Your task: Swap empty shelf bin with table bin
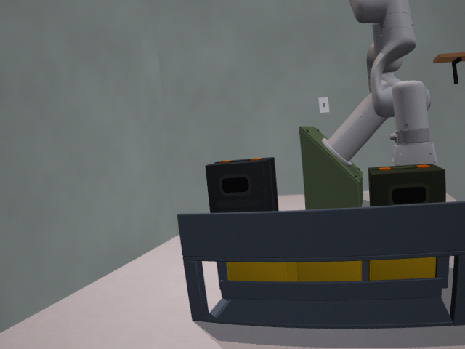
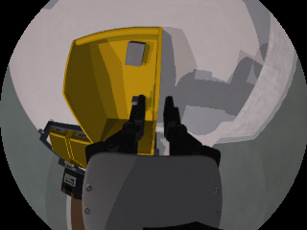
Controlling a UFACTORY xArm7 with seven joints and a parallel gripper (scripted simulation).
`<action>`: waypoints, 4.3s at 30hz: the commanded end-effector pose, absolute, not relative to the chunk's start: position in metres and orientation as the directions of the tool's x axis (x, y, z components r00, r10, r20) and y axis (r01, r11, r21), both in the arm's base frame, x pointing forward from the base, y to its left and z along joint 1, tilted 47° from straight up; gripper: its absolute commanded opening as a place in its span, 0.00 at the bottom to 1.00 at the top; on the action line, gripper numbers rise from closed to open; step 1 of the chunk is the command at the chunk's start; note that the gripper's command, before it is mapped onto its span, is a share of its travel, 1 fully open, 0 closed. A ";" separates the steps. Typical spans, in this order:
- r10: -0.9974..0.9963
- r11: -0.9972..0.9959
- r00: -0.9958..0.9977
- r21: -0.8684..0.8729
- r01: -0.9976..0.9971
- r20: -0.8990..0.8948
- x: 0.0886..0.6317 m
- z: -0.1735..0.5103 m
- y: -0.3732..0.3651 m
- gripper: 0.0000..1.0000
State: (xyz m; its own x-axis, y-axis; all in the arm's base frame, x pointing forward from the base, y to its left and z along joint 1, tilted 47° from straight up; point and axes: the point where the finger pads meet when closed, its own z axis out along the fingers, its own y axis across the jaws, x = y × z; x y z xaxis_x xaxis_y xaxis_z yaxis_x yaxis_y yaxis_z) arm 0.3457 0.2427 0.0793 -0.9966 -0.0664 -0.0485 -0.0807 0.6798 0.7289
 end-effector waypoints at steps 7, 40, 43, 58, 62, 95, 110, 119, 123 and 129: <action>-0.064 0.680 -0.997 0.729 -0.080 -0.050 0.347 0.080 0.242 0.26; -0.064 0.680 -0.997 0.729 -0.080 -0.050 0.347 0.089 0.232 0.26; -0.064 0.680 -0.997 0.729 -0.080 -0.050 0.347 0.092 0.229 0.26; -0.064 0.680 -0.997 0.729 -0.080 -0.050 0.347 0.106 0.214 0.26; -0.064 0.680 -0.997 0.729 -0.080 -0.050 0.348 0.111 0.209 0.26; -0.064 0.680 -0.997 0.729 -0.080 -0.050 0.348 0.143 0.175 0.26; -0.064 0.680 -0.997 0.729 -0.080 -0.050 0.348 0.148 0.169 0.26; -0.064 0.680 -0.997 0.729 -0.080 -0.050 0.348 0.148 0.169 0.26; -0.064 0.680 -0.997 0.729 -0.080 -0.050 0.348 0.148 0.169 0.00; -0.064 0.680 -0.997 0.729 -0.080 -0.050 0.348 0.148 0.169 0.00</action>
